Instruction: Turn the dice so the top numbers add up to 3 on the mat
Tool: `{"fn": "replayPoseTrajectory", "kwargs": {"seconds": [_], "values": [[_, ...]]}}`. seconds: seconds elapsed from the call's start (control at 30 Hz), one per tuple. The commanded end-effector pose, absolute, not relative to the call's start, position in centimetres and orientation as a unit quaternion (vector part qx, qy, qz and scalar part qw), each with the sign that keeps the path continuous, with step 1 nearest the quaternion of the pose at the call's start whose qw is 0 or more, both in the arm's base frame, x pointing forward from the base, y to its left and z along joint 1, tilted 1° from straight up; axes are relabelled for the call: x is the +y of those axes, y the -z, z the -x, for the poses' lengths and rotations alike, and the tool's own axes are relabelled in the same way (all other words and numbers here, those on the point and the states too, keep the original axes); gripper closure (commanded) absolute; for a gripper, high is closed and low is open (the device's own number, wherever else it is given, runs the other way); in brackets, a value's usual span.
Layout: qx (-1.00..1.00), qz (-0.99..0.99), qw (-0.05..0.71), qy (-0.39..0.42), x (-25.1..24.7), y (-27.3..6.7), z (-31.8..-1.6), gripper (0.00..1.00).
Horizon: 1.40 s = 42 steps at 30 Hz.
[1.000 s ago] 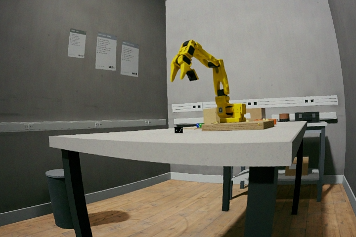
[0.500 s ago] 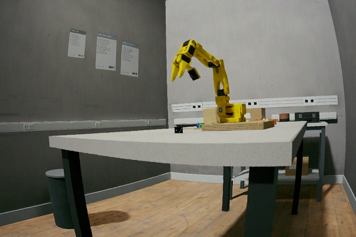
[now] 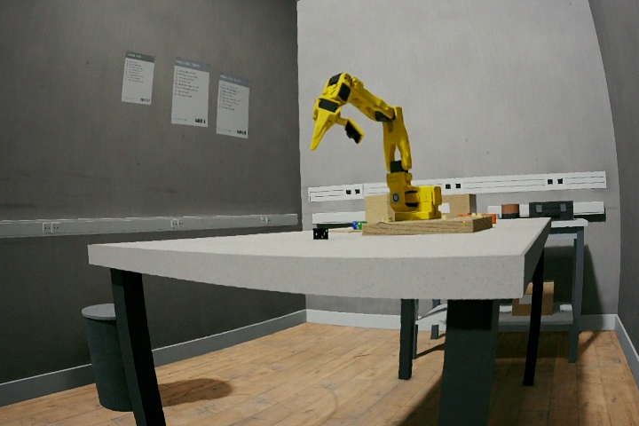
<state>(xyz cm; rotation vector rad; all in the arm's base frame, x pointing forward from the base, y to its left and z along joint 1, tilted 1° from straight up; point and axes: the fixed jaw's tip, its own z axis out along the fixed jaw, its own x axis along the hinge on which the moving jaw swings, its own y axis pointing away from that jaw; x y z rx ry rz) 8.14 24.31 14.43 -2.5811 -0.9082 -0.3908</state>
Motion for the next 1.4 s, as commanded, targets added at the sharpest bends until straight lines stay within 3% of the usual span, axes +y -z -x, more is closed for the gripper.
{"fn": "replayPoseTrajectory", "kwargs": {"seconds": [0.0, 0.77, 1.37], "values": [[-0.250, 0.937, 0.208, 0.130, 24.2, -14.5, -8.0, 0.72], [0.076, 0.966, 0.240, 0.052, 23.8, -13.6, -7.4, 0.72], [0.137, 0.960, 0.242, 0.037, 23.8, -13.5, -7.2, 0.72]]}}
